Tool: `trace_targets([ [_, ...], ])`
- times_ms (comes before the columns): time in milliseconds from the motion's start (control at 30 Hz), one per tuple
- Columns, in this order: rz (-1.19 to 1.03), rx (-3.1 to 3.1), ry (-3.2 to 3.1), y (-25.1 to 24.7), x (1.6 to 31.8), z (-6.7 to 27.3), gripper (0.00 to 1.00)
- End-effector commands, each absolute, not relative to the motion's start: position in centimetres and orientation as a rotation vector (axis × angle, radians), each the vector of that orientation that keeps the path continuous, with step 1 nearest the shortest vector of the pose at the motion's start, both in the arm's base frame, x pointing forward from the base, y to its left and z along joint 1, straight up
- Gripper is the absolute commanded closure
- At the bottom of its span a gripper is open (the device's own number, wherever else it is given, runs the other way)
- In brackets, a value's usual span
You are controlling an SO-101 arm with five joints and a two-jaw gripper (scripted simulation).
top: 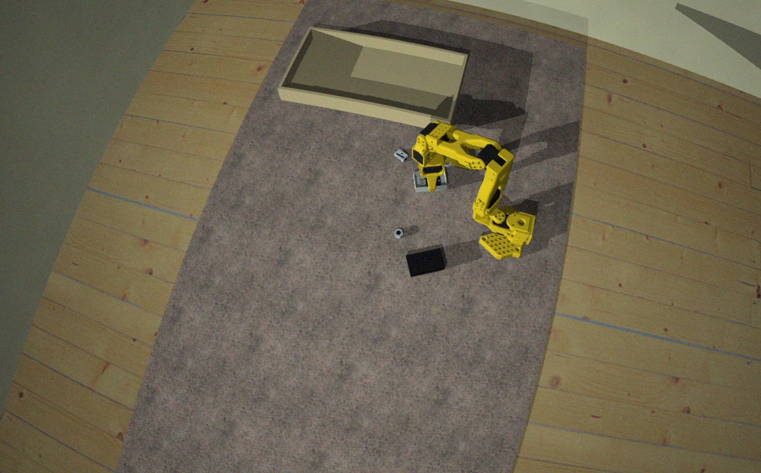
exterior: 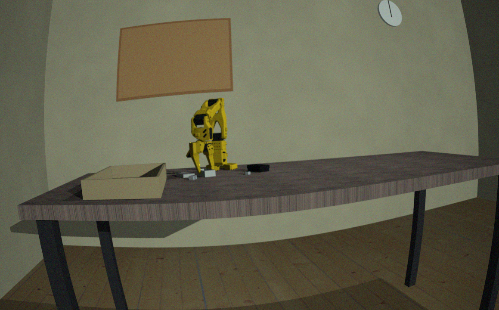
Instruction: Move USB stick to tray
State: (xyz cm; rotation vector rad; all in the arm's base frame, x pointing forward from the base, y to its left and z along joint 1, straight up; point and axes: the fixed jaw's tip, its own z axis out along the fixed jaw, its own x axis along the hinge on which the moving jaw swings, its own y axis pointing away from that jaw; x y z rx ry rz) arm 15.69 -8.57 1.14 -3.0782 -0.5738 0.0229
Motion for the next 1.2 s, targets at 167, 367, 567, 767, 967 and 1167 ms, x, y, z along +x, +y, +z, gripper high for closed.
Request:
trace_targets([
  [167,0.0,-3.089,-0.571,-8.5,16.0,1.2,0.79],
  [367,0.0,-3.089,-0.571,-8.5,16.0,1.2,0.79],
  [567,0.0,-3.089,-0.571,-8.5,16.0,1.2,0.79],
  [767,0.0,-3.089,-0.571,-8.5,16.0,1.4,0.79],
  [967,0.0,-3.089,-0.571,-8.6,16.1,2.0,0.79],
  [1167,0.0,-3.089,-0.571,-8.6,16.2,2.7,0.79],
])
